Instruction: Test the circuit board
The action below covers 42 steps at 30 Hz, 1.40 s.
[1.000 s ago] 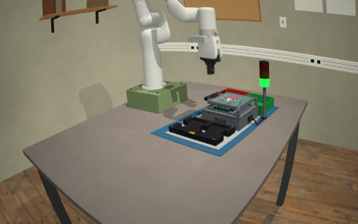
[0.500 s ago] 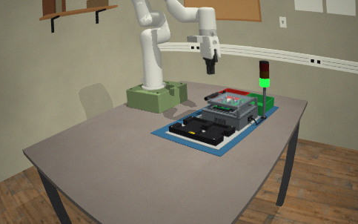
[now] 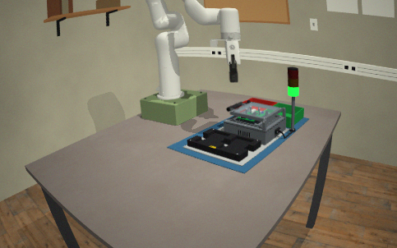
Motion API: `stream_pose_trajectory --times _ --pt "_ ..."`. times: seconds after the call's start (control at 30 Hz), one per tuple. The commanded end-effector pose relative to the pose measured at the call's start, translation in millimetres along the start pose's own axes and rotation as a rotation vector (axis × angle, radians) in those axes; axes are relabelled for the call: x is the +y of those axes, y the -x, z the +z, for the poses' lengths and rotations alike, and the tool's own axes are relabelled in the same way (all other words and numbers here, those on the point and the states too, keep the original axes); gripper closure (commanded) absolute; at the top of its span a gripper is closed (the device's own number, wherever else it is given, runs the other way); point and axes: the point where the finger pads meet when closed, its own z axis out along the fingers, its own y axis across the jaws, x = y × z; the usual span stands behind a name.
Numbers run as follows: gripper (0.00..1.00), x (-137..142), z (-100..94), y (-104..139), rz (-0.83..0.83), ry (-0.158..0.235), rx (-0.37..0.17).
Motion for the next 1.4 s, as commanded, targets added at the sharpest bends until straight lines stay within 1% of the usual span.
stream_pose_trajectory --times 0.0,0.3,0.37,0.63,0.83,1.37 --pt "1.00 -0.7 -1.2 1.0 0.168 -0.002 -0.003" --pt "1.00 -0.7 -1.2 1.0 0.470 -0.001 -0.003" --pt "1.00 -0.7 -1.2 1.0 0.470 -0.001 -0.003" --pt "1.00 -0.7 -1.2 1.0 0.623 -0.001 -0.003" --pt "1.00 -0.7 -1.2 1.0 0.662 -0.001 -0.003" --pt "1.00 -0.7 -1.2 1.0 0.665 -0.001 -0.003"
